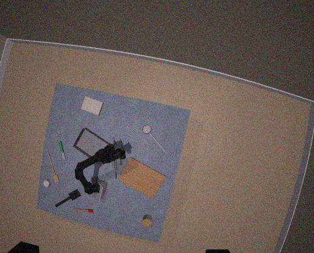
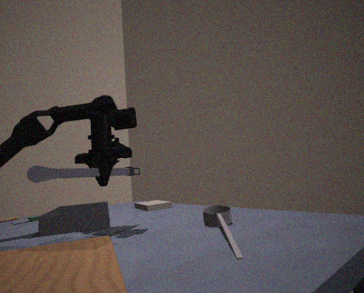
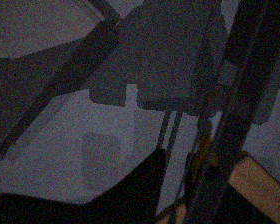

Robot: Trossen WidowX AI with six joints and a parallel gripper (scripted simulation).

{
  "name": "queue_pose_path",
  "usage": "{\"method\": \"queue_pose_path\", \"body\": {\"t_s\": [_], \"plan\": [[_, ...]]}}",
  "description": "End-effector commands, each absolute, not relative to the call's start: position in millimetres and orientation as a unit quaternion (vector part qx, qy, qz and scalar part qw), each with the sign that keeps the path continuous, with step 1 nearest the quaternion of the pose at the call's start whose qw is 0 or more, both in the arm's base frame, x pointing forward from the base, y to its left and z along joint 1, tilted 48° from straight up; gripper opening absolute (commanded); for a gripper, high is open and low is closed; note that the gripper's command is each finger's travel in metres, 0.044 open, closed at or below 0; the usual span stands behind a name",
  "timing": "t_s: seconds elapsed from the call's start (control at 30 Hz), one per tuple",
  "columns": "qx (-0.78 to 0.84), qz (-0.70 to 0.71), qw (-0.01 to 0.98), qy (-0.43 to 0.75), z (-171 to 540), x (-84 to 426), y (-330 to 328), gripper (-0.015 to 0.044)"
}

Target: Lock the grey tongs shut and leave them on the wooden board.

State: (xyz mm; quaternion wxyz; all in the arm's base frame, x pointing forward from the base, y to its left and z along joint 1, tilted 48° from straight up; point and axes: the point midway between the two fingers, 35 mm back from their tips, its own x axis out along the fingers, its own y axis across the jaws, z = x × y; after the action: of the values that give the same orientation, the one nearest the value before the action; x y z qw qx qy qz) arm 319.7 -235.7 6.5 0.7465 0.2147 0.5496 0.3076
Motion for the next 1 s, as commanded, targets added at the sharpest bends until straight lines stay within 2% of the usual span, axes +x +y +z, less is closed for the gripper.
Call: {"method": "queue_pose_path", "body": {"t_s": [0.0,0.5,0.97], "plan": [[0.179,0.33,0.757,0.535,-8.4,310.6,-249.1,-0.015],[0.117,0.374,0.769,0.505,-34.9,290.8,-268.2,-0.015],[-0.018,0.448,0.777,0.442,-78.9,231.7,-304.9,-0.015]]}}
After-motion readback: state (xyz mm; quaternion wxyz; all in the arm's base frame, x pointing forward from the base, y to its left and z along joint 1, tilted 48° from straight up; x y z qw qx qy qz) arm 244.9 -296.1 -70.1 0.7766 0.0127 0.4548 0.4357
